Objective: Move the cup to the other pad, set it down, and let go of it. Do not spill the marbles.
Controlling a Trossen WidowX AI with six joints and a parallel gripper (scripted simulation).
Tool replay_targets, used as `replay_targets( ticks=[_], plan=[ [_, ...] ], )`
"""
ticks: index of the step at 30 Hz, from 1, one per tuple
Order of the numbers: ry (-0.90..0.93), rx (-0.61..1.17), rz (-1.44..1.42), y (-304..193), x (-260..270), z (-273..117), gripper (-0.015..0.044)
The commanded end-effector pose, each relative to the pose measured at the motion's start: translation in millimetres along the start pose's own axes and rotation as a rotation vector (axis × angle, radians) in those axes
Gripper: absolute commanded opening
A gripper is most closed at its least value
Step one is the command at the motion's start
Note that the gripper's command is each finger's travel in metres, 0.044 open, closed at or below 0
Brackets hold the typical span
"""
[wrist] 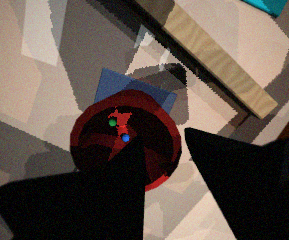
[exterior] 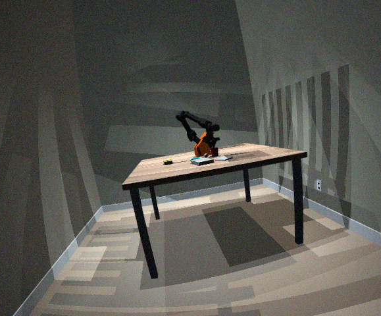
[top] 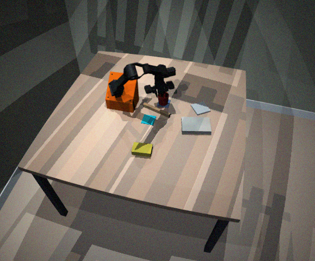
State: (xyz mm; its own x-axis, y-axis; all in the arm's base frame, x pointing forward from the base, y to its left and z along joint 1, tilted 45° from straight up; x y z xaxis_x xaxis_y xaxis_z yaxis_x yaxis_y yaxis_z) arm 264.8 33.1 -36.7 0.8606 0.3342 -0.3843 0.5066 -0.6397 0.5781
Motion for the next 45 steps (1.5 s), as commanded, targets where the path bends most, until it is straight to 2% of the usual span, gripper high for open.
replay_targets(
  ticks=[1, 22, 26, 32, 38, 45],
  plan=[
    [-0.013, -0.003, -0.011, -1.4, -2.9, 9.4, 0.0148],
    [-0.016, -0.005, -0.01, -0.9, -5.1, 31.0, 0.0148],
    [-0.01, -0.002, -0.002, 0.1, -3.5, 29.0, 0.0043],
    [-0.01, -0.002, -0.002, 0.1, -3.5, 29.0, 0.0003],
    [-0.01, -0.002, -0.003, 0.0, -3.1, 25.6, 0.0],
    [-0.011, -0.001, -0.007, -0.8, -2.3, 2.9, 0.0]
  ],
)
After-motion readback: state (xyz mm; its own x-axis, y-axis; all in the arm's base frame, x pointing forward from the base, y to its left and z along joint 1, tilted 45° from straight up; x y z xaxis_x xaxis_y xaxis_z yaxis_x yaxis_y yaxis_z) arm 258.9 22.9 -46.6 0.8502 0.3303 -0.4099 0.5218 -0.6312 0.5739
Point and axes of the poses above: the point midway between the two fingers, 35 mm back from their tips, its own z axis out along the fingers, its own x axis across the jaws, y = z × x, the point moved 5 cm from there along -z, back along the fingers, and after that the axes turned 6 degrees about -z, right-handed, at the moved point
